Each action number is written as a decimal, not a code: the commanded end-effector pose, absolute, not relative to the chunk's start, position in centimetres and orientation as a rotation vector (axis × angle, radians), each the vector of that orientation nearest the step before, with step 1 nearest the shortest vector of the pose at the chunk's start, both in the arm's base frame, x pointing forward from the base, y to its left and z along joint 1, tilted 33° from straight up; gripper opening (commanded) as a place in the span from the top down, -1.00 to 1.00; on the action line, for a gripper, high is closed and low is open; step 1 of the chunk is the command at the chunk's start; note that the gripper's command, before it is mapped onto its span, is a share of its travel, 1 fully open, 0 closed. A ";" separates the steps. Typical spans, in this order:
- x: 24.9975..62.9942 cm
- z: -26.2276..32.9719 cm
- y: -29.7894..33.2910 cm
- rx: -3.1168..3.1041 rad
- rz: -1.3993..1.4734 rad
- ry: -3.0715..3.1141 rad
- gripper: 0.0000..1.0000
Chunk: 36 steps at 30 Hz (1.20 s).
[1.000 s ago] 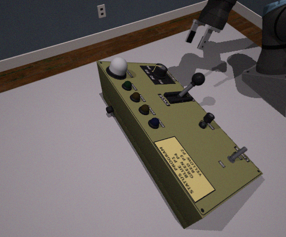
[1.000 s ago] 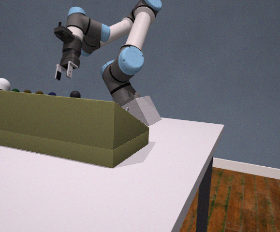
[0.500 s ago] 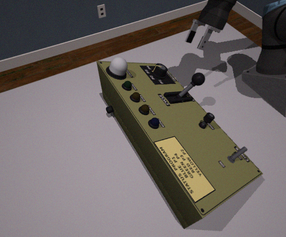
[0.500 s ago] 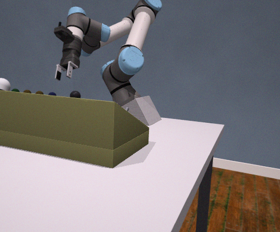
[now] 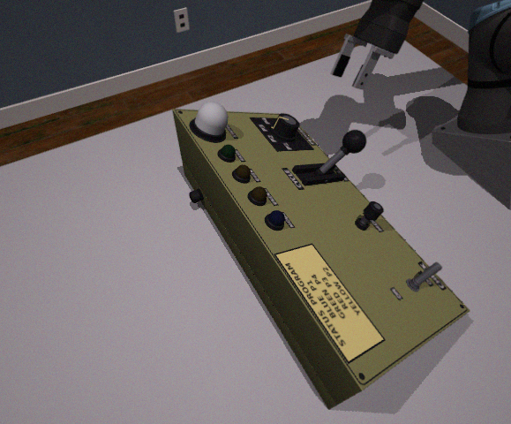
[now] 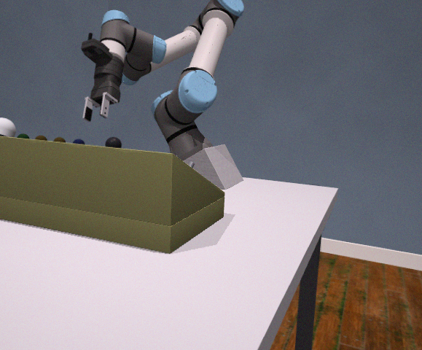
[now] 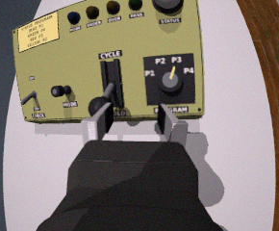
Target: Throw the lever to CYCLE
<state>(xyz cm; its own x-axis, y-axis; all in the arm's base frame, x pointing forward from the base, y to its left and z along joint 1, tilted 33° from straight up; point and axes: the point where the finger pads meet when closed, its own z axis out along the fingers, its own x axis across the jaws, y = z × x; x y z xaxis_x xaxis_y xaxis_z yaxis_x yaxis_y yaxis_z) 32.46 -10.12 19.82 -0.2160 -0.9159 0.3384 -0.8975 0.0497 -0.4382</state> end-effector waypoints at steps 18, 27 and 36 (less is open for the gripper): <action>32.1 20.8 -9.4 -1.946 -0.899 2.252 -1.00; 31.4 22.5 -8.2 -1.946 -0.899 2.252 -1.00; 30.5 24.9 -6.4 -1.946 -0.899 2.252 -1.00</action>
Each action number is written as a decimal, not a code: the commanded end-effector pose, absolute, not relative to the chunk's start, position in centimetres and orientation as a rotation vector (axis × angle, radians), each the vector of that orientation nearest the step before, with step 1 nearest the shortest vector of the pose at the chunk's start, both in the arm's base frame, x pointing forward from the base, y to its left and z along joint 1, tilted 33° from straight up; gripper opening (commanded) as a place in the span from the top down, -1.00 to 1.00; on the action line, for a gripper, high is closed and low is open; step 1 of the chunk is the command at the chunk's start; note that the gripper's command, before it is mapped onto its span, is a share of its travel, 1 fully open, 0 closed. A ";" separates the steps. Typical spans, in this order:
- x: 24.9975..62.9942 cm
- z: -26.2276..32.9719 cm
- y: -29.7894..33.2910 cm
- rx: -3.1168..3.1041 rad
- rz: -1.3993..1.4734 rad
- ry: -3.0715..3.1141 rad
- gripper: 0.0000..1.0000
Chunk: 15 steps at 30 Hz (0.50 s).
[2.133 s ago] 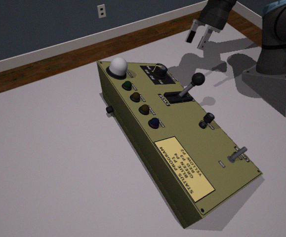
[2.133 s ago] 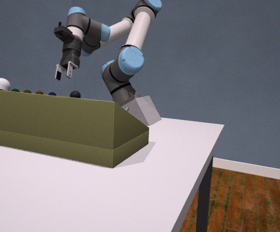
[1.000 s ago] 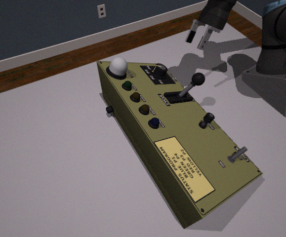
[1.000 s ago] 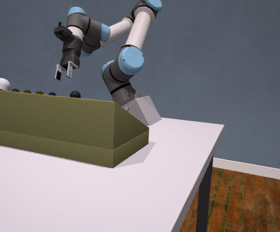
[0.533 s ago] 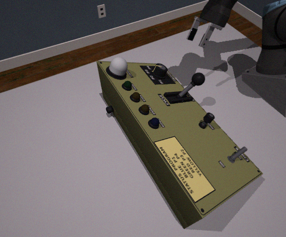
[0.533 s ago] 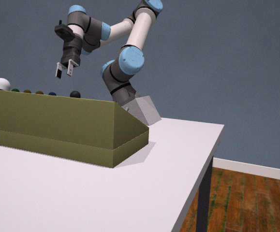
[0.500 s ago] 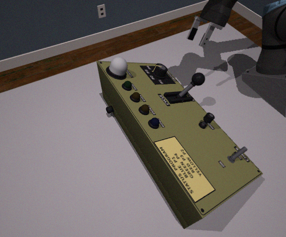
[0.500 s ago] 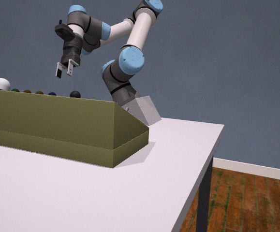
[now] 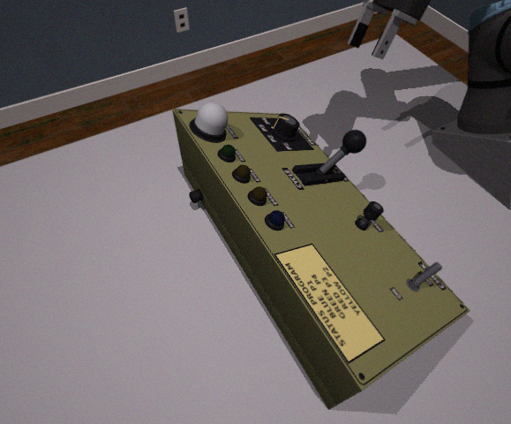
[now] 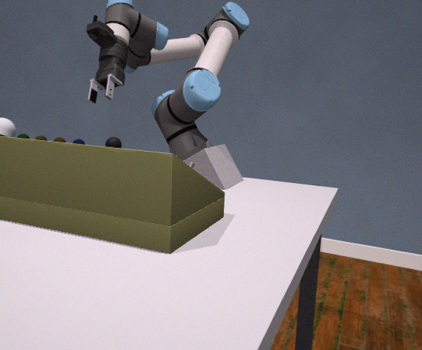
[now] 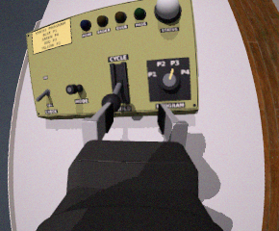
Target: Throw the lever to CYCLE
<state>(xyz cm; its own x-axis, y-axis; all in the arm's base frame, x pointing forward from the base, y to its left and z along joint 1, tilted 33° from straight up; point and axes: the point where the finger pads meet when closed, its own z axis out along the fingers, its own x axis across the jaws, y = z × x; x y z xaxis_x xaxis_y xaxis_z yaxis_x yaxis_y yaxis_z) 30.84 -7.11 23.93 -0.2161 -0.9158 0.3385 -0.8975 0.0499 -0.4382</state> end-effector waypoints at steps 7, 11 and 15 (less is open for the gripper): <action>30.0 26.1 -5.5 -1.946 -0.899 2.252 -1.00; 29.8 26.5 -5.2 -1.946 -0.899 2.252 -1.00; 29.7 26.7 -5.1 -1.946 -0.899 2.252 -1.00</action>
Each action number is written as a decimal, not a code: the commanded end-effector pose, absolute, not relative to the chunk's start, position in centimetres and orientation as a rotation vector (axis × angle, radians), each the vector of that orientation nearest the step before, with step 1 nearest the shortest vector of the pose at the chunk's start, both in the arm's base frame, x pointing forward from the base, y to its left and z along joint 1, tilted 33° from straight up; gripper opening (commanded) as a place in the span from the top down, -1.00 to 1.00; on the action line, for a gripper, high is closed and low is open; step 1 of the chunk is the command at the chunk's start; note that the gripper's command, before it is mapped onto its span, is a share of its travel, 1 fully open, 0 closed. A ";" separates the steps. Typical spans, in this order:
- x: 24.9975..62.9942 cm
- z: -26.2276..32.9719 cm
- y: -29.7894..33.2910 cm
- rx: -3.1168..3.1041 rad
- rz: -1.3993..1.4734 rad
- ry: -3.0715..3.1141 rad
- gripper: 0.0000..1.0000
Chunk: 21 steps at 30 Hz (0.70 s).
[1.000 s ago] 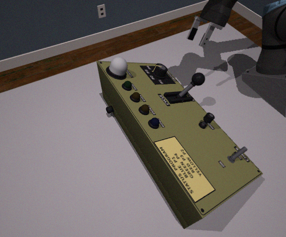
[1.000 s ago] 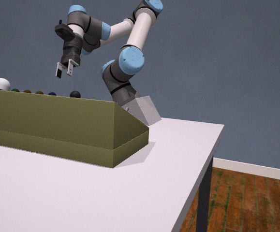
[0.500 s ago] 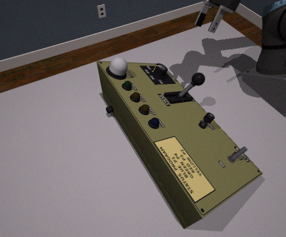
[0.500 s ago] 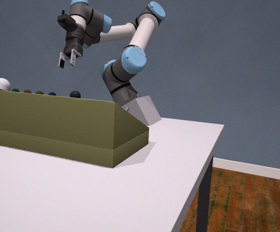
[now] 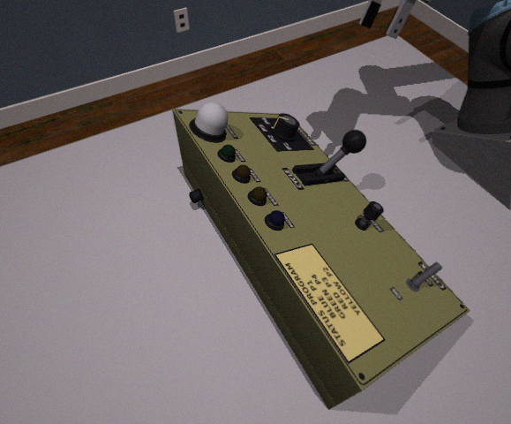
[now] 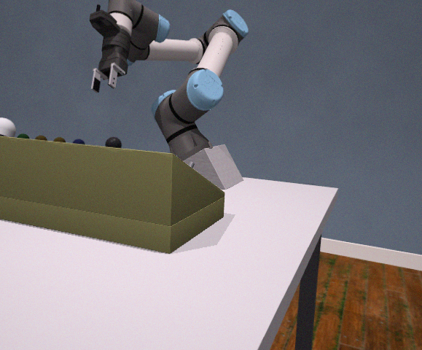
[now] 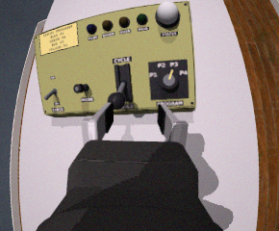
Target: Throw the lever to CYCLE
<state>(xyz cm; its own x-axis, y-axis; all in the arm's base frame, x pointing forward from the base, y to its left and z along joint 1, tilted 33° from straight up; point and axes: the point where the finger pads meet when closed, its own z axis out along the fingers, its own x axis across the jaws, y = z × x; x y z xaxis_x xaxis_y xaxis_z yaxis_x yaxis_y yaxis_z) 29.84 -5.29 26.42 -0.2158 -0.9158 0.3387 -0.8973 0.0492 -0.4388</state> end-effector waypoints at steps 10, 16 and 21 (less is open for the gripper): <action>29.9 26.6 -5.2 -1.950 -0.899 2.255 -1.00; 30.9 25.5 -5.4 -1.973 -0.904 2.270 -1.00; 31.9 24.5 -5.5 -1.994 -0.914 2.282 -1.00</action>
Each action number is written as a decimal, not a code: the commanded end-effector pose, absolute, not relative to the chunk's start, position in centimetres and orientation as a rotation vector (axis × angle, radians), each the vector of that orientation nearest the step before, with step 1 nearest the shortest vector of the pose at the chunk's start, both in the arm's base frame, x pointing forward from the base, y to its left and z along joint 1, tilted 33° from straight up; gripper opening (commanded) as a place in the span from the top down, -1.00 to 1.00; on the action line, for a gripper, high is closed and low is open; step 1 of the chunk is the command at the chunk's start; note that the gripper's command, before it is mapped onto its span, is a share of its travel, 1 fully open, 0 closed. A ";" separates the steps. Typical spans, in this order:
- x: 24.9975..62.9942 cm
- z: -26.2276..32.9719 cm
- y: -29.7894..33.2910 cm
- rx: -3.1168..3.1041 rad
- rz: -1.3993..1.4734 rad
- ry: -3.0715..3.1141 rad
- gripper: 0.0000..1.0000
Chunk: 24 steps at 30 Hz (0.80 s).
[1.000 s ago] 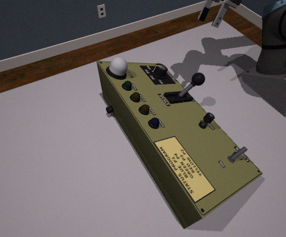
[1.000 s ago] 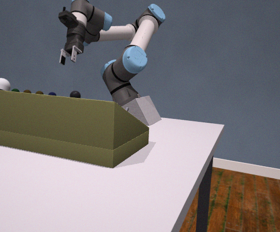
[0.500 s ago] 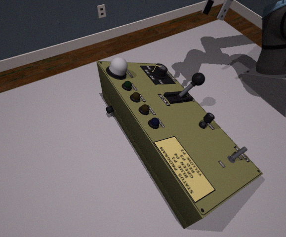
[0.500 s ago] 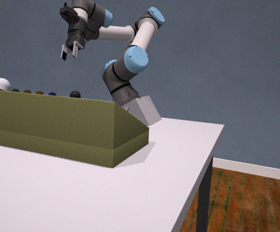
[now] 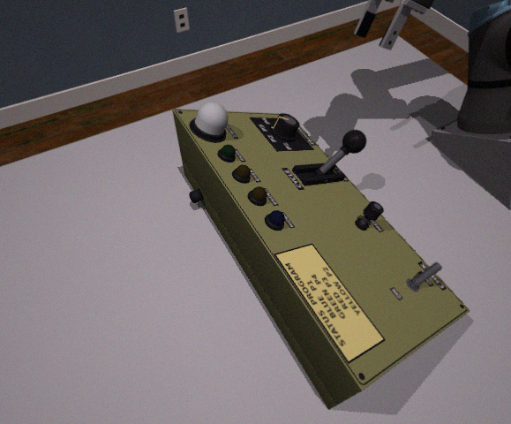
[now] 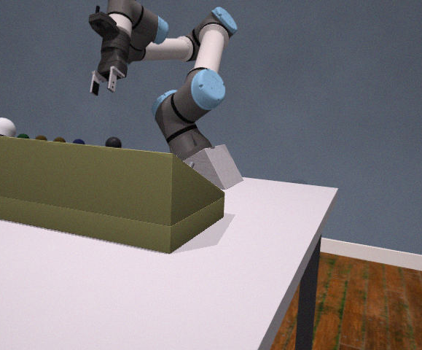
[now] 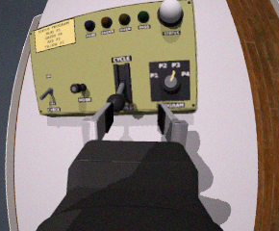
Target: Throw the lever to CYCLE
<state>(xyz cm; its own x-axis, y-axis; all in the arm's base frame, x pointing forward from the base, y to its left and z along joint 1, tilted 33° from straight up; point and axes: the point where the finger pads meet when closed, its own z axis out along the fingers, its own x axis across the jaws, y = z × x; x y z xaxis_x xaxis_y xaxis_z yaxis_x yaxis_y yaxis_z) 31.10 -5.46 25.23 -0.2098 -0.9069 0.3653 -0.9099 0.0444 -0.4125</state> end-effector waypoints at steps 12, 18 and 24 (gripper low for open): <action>35.8 19.2 -4.0 1.917 0.949 -2.112 -1.00; 36.4 18.1 -3.3 1.908 0.974 -2.079 -1.00; 36.7 17.5 -2.9 1.903 0.990 -2.061 -1.00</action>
<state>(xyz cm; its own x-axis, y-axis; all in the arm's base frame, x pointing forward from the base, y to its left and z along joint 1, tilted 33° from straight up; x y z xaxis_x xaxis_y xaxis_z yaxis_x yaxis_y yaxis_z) 36.44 -3.20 17.78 -0.1734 -0.8315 0.5278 -0.9365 -0.0267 -0.3498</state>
